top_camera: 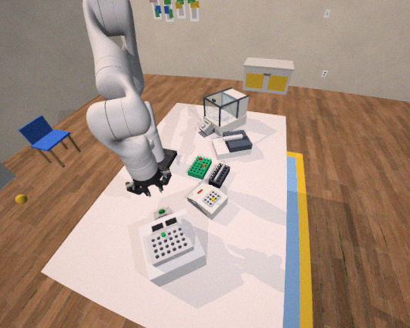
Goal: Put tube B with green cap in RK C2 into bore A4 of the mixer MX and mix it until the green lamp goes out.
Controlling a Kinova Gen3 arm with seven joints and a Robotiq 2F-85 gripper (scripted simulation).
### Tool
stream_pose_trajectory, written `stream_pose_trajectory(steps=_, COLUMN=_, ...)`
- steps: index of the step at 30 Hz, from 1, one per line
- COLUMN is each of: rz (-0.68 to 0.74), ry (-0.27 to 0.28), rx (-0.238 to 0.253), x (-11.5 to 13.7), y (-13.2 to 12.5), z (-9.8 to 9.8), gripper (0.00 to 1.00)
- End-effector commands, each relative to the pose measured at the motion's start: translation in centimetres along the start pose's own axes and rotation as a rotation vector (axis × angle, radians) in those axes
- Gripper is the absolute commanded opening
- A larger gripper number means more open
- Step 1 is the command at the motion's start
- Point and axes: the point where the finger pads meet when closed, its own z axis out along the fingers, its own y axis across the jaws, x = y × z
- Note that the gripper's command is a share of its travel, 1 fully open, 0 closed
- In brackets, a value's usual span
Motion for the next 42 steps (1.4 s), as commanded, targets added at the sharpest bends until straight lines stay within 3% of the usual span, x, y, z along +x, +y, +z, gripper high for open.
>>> stream_pose_trajectory(steps=1, rz=0.000, ry=-0.003, rx=0.000, x=0.4, y=0.1, z=0.0, gripper=0.42)
stream_pose_trajectory(steps=42, rz=0.000, ry=-0.002, rx=0.000, x=12.3, y=1.9, z=2.6, gripper=0.42)
